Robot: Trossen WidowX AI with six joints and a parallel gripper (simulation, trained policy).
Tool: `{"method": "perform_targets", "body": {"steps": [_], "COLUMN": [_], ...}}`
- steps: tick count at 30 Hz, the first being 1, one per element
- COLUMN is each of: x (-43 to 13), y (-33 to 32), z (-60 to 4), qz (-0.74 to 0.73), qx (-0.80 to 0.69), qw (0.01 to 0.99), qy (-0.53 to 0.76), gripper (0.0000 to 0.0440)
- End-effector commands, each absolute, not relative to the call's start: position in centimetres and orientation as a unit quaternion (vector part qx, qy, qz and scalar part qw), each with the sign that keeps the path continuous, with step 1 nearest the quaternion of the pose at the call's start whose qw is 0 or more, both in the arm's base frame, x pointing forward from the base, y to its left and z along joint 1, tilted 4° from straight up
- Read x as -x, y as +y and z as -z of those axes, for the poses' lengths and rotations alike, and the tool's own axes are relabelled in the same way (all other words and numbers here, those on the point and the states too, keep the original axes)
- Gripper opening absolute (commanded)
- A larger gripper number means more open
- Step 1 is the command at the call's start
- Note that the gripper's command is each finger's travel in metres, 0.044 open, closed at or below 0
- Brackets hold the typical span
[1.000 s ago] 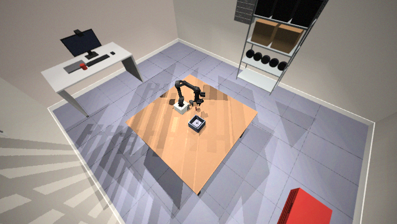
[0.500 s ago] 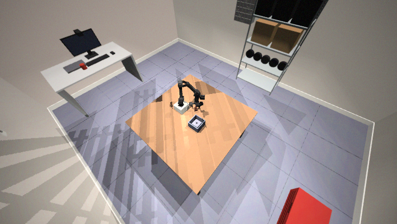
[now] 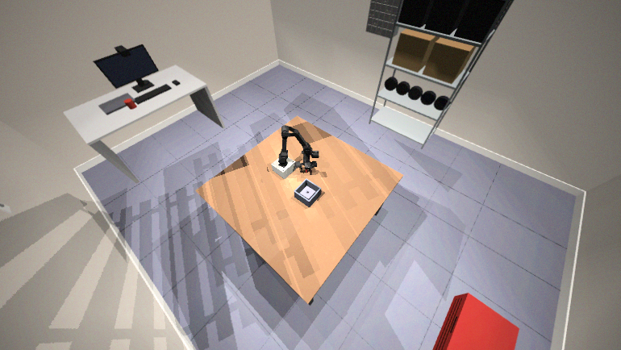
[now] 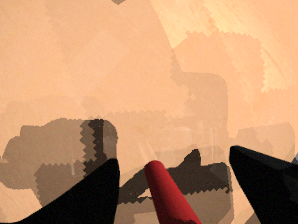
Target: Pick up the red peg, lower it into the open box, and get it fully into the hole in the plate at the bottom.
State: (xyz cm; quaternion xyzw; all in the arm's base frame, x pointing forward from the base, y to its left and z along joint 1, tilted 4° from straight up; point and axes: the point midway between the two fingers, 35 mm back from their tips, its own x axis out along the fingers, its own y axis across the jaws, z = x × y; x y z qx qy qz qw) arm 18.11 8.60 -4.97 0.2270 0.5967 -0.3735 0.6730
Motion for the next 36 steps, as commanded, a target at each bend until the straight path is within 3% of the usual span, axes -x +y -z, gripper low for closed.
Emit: {"method": "perform_targets", "body": {"steps": [1, 9, 36], "x": [-17.7, -17.9, -24.0], "y": [8.7, 9.1, 5.6], "z": [5.4, 5.4, -3.4], "qz": [0.379, 0.372, 0.342], "qx": [-0.237, -0.246, -0.175], "qw": [0.661, 0.64, 0.733], "qy": [0.603, 0.626, 0.561], "gripper": [0.0199, 0.0, 0.0]}}
